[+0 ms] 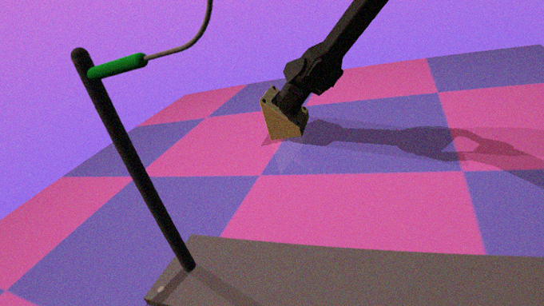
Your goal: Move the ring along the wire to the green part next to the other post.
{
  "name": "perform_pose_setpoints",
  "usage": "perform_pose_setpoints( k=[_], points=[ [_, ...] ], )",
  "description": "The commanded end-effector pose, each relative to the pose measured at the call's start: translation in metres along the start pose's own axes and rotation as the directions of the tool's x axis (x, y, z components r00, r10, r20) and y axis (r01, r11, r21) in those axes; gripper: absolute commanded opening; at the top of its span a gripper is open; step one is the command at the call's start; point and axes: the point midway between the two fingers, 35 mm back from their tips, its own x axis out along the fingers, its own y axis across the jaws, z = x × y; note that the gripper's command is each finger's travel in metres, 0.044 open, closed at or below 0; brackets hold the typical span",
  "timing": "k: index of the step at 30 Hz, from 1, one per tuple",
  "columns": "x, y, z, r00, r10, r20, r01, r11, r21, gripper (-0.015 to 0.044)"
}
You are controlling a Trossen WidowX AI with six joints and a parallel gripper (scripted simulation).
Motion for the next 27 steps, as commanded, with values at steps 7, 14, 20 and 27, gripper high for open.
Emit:
perform_pose_setpoints(
  k=[7, 14, 20, 27],
  points=[
    [-0.002, -0.037, 0.002, 0.992, -0.125, 0.012, 0.125, 0.969, -0.215, -0.0150],
    [-0.006, -0.061, 0.010, 0.978, -0.205, 0.037, 0.204, 0.911, -0.359, -0.0150],
    [-0.011, -0.079, 0.019, 0.962, -0.266, 0.066, 0.265, 0.841, -0.471, -0.0150],
    [-0.017, -0.096, 0.030, 0.942, -0.320, 0.100, 0.318, 0.759, -0.569, -0.0150]
  ],
)
